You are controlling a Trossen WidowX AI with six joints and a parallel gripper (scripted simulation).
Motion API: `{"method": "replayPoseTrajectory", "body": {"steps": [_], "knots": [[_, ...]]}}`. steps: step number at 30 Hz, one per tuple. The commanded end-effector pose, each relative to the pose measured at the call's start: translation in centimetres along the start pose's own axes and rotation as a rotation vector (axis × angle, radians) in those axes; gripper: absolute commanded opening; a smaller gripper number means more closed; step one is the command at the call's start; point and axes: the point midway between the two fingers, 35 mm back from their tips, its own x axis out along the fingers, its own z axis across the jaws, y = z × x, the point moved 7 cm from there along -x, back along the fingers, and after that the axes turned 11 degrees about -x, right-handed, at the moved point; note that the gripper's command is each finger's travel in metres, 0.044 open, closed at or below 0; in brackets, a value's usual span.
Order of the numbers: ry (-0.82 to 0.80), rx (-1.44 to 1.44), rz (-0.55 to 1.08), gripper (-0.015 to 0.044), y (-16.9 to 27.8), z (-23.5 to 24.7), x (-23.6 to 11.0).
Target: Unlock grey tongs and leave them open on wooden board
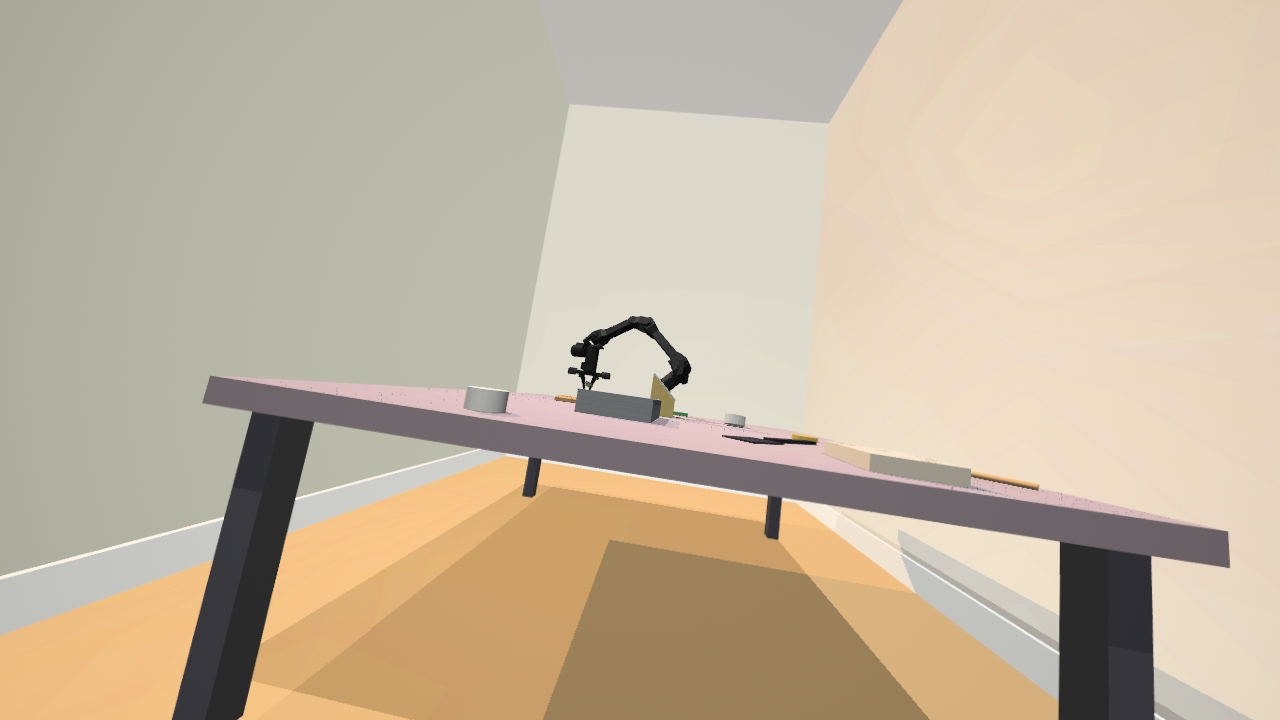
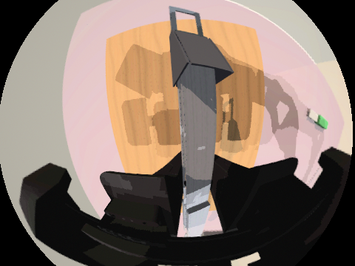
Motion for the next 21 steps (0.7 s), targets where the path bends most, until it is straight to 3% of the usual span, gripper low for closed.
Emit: {"method": "replayPoseTrajectory", "body": {"steps": [1, 21], "knots": [[0.0, 0.0, 0.0, -0.0071, -0.01, 0.0, -0.03], [0.0, 0.0, 0.0, 0.044, -0.01, 0.0, -0.03]]}}
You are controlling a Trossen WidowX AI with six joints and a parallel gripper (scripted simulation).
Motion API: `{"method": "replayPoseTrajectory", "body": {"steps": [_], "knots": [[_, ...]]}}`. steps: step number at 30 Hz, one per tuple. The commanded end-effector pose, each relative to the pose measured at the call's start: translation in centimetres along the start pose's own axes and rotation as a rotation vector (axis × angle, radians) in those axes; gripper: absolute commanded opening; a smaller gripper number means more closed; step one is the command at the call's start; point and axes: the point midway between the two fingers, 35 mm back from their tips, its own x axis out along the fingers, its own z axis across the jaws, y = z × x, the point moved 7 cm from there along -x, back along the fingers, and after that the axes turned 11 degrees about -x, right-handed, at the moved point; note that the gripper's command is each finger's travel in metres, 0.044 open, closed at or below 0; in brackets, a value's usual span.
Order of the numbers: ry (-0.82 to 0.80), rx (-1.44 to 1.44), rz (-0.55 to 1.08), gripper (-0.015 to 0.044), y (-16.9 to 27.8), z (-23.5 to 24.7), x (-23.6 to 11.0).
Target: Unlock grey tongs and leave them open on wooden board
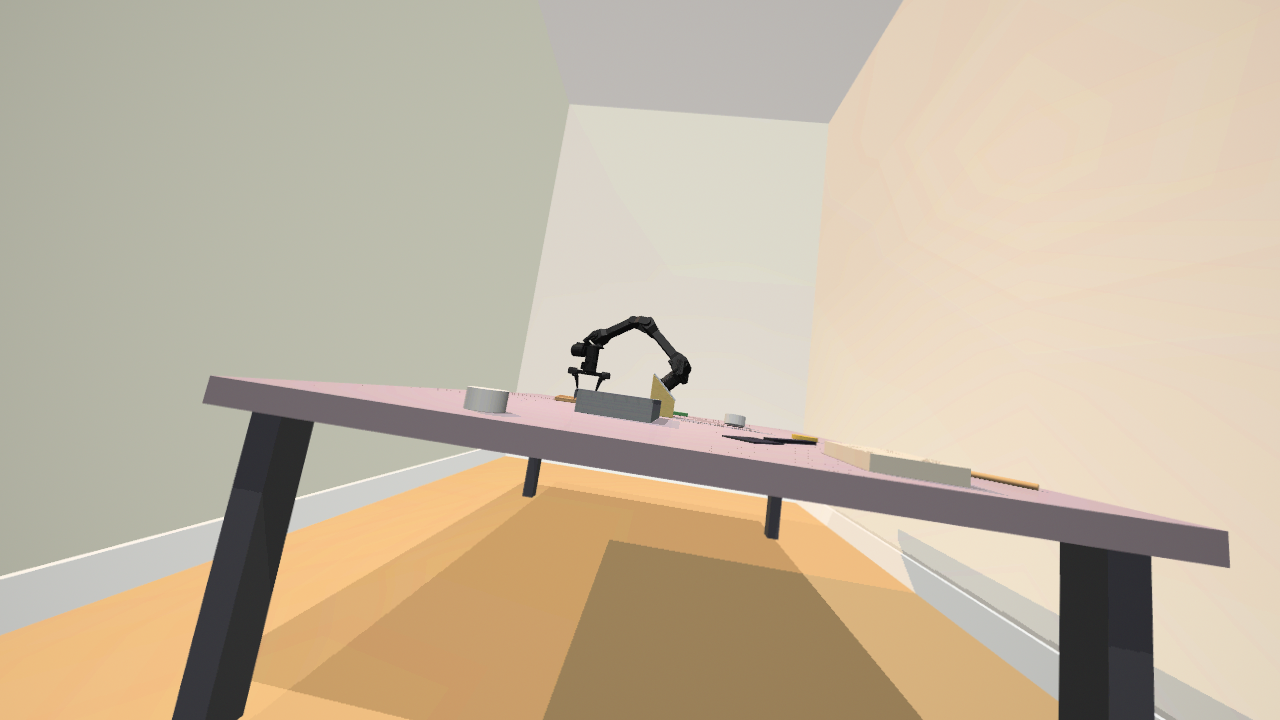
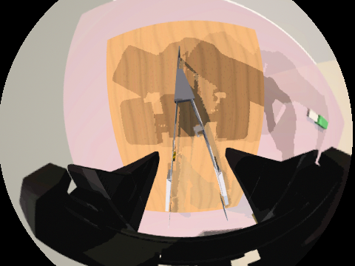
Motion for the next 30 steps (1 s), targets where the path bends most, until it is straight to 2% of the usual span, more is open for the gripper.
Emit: {"method": "replayPoseTrajectory", "body": {"steps": [1, 4, 7, 14, 18, 26, 30], "knots": [[0.0, 0.0, 0.0, 0.044, 0.0, 0.0, 0.0], [0.0, 0.0, 0.0, 0.044, 0.0, -0.5, -0.6], [0.001, -0.001, 0.0, 0.044, 0.0, -2.4, -2.5], [0.006, -0.004, 0.002, 0.044, 1.3, -10.4, -8.8], [0.01, -0.005, 0.003, 0.044, 2.7, -14.5, -11.0], [0.009, -0.005, 0.003, 0.044, 2.7, -14.7, -11.3], [0.002, 0.001, -0.003, 0.044, 2.7, -14.6, -14.2]]}}
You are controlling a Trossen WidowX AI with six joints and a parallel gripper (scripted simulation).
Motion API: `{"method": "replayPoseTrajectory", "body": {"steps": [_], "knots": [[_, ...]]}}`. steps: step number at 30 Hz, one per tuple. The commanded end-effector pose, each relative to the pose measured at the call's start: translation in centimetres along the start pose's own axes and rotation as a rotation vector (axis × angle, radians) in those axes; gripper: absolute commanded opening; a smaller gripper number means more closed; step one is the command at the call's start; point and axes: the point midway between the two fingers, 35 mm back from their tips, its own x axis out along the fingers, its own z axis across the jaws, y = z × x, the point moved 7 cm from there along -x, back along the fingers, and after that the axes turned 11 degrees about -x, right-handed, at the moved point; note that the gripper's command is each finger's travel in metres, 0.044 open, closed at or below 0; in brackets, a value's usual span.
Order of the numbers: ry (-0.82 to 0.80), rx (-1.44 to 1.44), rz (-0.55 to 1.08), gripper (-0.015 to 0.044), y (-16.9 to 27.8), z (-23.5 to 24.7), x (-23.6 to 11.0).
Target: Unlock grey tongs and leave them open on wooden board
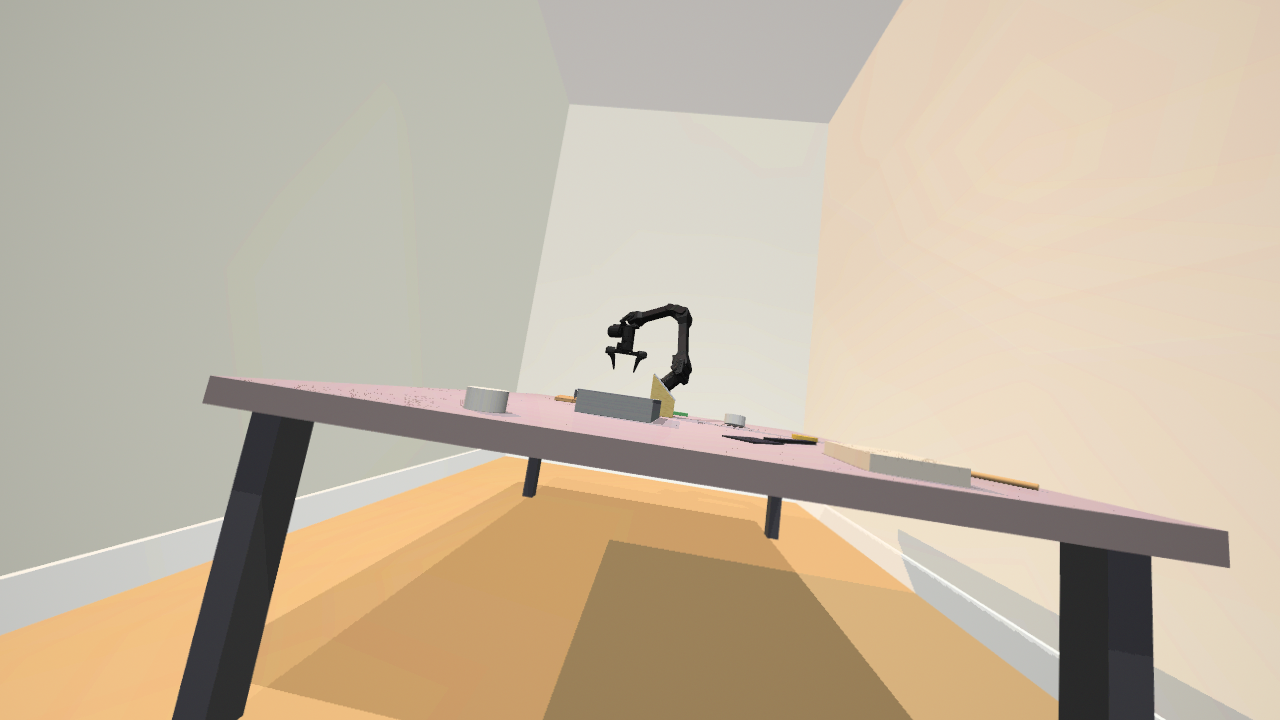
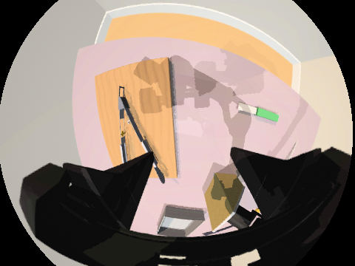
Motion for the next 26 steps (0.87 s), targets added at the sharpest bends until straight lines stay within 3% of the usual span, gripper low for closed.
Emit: {"method": "replayPoseTrajectory", "body": {"steps": [1, 4, 26], "knots": [[-0.018, 0.012, -0.022, 0.044, 0.1, 0.0, -3.2], [-0.021, 0.015, -0.024, 0.044, 0.2, 0.0, -4.6], [-0.021, 0.015, -0.024, 0.044, 0.2, 0.0, -4.6]]}}
